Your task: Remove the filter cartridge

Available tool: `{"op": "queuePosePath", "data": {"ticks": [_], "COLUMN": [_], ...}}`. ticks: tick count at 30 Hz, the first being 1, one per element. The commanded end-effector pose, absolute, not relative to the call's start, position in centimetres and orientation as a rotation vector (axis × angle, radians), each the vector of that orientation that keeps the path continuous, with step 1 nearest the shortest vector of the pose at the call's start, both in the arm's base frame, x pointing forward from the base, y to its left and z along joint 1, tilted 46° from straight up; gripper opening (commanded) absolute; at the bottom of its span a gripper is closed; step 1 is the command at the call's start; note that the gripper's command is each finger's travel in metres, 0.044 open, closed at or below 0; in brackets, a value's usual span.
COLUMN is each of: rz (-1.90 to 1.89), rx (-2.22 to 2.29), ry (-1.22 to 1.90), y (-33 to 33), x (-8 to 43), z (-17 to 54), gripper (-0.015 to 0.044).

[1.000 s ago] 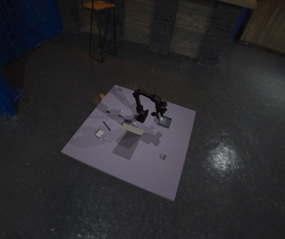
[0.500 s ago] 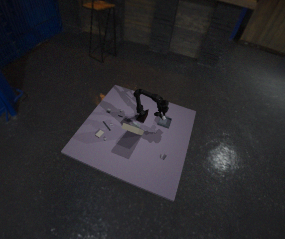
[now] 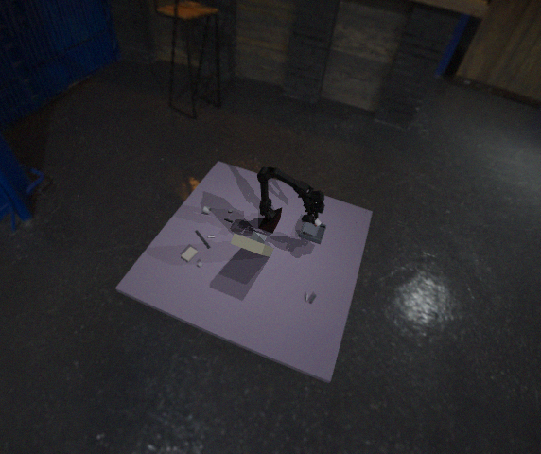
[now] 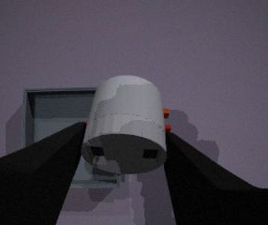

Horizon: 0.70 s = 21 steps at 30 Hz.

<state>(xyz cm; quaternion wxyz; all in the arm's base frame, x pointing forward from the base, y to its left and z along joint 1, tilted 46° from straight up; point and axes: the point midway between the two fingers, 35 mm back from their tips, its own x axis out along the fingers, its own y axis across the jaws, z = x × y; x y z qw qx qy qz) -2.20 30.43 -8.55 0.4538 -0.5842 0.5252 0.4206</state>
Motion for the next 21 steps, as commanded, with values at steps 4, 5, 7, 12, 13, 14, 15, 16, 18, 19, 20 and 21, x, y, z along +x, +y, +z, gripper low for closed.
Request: {"op": "queuePosePath", "data": {"ticks": [4, 5, 7, 12, 13, 14, 15, 16, 18, 19, 20, 21], "rz": [1.200, 1.221, 1.262, 1.350, 1.354, 1.354, 1.354, 1.354, 1.354, 1.354, 1.354, 1.354], "rx": [-1.505, -1.513, -1.528, -1.562, -1.564, -1.564, -1.564, -1.564, -1.564, -1.564, -1.564, -1.564], "ry": [1.319, 1.321, 1.326, 1.336, 1.337, 1.337, 1.337, 1.337, 1.337, 1.337, 1.337, 1.337], "y": [27.3, 26.8, 25.9, 23.7, 23.6, 23.6, 23.6, 23.6, 23.6, 23.4, 23.1, 22.8], "x": [-5.7, -6.2, -7.0, -8.6, -8.6, -8.6, -8.6, -8.6, -8.6, -8.6, -8.6, -8.6], "z": [-11.2, -11.5, -12.0, -13.1, -13.2, -13.2, -13.2, -13.2, -13.3, -13.5, -13.9, -14.3], "gripper": [0.0000, 0.0000, 0.0000, 0.0000, 0.0000, 0.0000, 0.0000, 0.0000, 0.0000, 0.0000, 0.0000, 0.0000]}}
